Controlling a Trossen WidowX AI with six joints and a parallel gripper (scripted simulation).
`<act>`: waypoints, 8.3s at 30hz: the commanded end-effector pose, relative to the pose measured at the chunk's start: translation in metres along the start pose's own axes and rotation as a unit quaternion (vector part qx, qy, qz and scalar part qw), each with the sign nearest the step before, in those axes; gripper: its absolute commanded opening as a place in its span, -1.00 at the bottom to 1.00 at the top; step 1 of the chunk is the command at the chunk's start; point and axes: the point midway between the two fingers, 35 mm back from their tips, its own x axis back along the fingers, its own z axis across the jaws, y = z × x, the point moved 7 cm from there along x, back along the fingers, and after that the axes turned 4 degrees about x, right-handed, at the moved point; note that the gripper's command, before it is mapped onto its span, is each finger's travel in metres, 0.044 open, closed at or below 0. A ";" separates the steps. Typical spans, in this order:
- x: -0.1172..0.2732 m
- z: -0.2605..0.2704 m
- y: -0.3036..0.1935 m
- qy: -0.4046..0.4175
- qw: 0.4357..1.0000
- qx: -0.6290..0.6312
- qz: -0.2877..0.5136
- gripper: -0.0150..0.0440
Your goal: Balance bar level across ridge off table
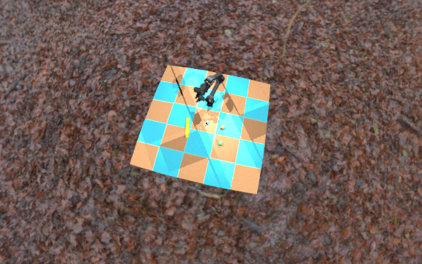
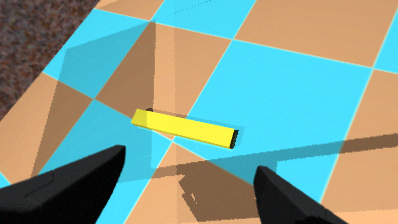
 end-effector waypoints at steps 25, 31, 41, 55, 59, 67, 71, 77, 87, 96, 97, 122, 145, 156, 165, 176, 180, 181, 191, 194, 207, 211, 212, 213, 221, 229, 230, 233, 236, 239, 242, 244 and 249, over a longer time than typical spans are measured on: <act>-0.085 0.048 0.023 -0.039 0.948 0.284 0.141 0.58; -0.106 0.055 0.025 -0.037 0.924 0.339 0.173 0.58; -0.143 0.064 0.026 -0.026 0.876 0.425 0.226 0.58; -0.198 0.070 0.021 0.009 0.796 0.528 0.297 0.58; -0.213 0.071 0.019 0.022 0.770 0.553 0.316 0.58; -0.245 0.069 0.012 0.054 0.716 0.600 0.352 0.58; -0.261 0.068 0.008 0.072 0.688 0.620 0.369 0.58; -0.275 0.066 0.004 0.088 0.664 0.637 0.383 0.58; -0.304 0.051 -0.021 0.088 0.664 0.637 0.383 0.58; -0.308 0.048 -0.026 0.088 0.664 0.637 0.383 0.58; -0.309 0.048 -0.027 0.088 0.664 0.637 0.383 0.58; -0.324 0.039 -0.040 0.088 0.664 0.637 0.383 0.58; -0.320 0.042 -0.035 0.085 0.664 0.637 0.382 -0.49; -0.303 0.055 -0.016 0.086 0.664 0.637 0.382 -0.49; -0.288 0.064 -0.002 0.087 0.664 0.637 0.382 -0.49; -0.267 0.073 0.015 0.088 0.664 0.637 0.382 -0.49; -0.259 0.076 0.021 0.088 0.664 0.637 0.382 -0.49; -0.257 0.077 0.022 0.088 0.664 0.637 0.382 -0.49; -0.242 0.084 0.021 0.095 0.653 0.647 0.381 -0.49; -0.235 0.089 0.013 0.103 0.640 0.660 0.379 -0.49; -0.201 0.101 -0.024 0.139 0.577 0.715 0.369 -0.49; -0.190 0.103 -0.035 0.150 0.555 0.732 0.365 -0.49; -0.187 0.103 -0.038 0.153 0.549 0.736 0.364 -0.49; -0.184 0.104 -0.041 0.156 0.544 0.740 0.363 -0.49; -0.163 0.102 -0.064 0.180 0.495 0.773 0.353 -0.49; -0.142 0.096 -0.086 0.205 0.440 0.806 0.340 -0.49; -0.139 0.095 -0.089 0.208 0.432 0.809 0.339 -0.49; -0.132 0.092 -0.097 0.218 0.408 0.821 0.333 -0.49; -0.125 0.087 -0.105 0.229 0.382 0.834 0.326 -0.49; -0.120 0.083 -0.111 0.239 0.357 0.845 0.319 -0.49; -0.121 0.083 -0.112 0.239 0.357 0.845 0.319 -0.49; -0.122 0.082 -0.114 0.239 0.357 0.845 0.319 -0.49; -0.127 0.079 -0.120 0.239 0.356 0.845 0.319 -0.49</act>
